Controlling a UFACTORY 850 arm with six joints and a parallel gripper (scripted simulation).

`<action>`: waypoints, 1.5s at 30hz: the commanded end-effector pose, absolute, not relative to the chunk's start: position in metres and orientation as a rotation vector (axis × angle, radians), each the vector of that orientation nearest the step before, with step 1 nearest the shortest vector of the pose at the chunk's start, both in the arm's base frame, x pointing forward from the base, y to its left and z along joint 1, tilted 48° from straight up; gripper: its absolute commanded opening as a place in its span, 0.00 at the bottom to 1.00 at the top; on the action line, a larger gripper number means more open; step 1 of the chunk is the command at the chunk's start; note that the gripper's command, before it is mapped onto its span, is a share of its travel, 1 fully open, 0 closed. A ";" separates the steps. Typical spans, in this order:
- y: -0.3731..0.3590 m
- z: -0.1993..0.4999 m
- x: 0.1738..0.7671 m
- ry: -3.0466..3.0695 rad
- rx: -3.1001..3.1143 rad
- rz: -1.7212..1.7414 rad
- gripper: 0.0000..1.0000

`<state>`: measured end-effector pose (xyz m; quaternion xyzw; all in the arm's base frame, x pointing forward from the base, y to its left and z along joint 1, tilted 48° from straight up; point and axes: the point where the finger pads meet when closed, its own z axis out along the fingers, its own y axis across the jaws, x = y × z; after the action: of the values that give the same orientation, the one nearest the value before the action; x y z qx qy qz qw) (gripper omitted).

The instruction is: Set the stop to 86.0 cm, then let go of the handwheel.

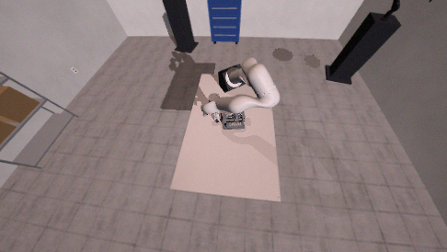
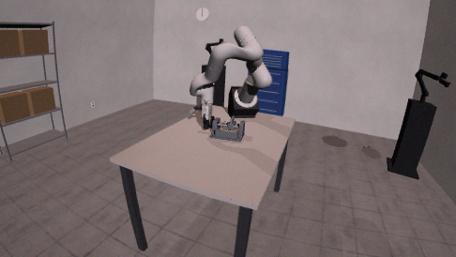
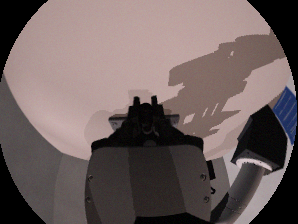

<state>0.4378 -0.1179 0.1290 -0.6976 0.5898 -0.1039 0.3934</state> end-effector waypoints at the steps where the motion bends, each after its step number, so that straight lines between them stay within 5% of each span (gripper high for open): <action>1: -0.119 0.131 0.440 1.497 -1.770 -0.265 0.06; 45: -0.129 0.162 0.442 1.497 -1.770 -0.265 0.06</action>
<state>0.4440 -0.1263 0.1585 -0.6974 0.5897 -0.1042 0.3937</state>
